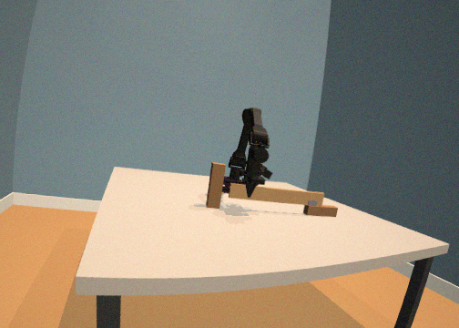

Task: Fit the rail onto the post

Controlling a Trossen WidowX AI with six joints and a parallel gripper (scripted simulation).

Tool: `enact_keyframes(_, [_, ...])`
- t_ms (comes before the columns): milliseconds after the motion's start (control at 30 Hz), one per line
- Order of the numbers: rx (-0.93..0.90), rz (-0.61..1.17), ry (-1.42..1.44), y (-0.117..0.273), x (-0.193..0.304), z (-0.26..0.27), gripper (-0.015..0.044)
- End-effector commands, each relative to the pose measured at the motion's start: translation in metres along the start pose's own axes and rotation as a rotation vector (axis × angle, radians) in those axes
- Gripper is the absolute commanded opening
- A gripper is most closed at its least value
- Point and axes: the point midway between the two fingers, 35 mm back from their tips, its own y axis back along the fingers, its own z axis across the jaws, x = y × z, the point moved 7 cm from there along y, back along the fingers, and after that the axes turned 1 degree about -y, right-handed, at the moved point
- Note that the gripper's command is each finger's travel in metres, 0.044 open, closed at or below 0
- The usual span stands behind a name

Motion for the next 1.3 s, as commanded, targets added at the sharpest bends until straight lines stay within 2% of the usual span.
enact_keyframes(0, [0.004,-0.001,0.0,0.0031,-0.0001,0.0002,0.0])
enact_keyframes(1267, [0.004,-0.001,0.0,0.0028,0.0,0.0009,0.0])
